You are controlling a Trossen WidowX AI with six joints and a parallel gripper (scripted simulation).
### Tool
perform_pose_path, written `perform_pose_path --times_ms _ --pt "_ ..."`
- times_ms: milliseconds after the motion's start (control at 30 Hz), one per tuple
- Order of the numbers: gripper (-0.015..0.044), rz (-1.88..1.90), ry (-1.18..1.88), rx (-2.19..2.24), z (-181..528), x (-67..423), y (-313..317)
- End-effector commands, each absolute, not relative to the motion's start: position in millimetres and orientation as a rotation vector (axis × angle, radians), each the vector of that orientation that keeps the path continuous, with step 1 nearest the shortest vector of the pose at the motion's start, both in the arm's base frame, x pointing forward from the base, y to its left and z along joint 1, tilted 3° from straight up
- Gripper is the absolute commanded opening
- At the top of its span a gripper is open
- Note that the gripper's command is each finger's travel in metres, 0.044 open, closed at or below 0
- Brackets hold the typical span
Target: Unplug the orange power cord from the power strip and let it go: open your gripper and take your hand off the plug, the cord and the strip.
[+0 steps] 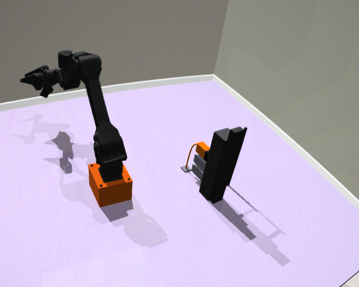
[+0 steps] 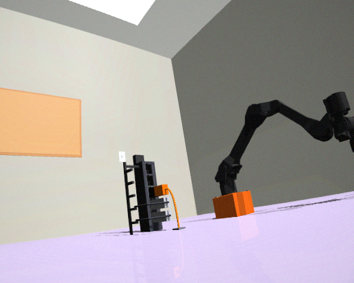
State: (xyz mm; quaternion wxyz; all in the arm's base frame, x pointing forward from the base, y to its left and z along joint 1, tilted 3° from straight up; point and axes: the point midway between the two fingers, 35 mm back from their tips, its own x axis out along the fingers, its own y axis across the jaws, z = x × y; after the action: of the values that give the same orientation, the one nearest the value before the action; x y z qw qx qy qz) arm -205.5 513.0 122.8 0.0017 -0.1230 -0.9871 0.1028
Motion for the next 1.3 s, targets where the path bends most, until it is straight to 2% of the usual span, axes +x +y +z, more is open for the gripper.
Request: perform_pose_path --times_ms 0,100,267,433,700,867,1033,1267 --pt "0.0374 0.33 -3.096 -0.392 122.9 -204.2 513.6" --pt "0.0295 0.438 -3.065 -0.484 123.6 -184.0 522.2" --pt "0.0164 0.783 -2.894 -0.778 124.5 -113.5 543.5" --pt "0.016 1.058 -2.652 -1.064 123.5 -40.1 555.0" --pt "0.016 1.442 -2.015 -1.504 116.5 101.5 538.5" --pt "0.016 1.541 -1.691 -1.647 112.8 158.1 515.7" --pt "0.016 1.633 -1.268 -1.752 105.6 225.2 470.9" --pt "0.016 1.674 -0.598 -1.804 95.7 305.7 374.9"
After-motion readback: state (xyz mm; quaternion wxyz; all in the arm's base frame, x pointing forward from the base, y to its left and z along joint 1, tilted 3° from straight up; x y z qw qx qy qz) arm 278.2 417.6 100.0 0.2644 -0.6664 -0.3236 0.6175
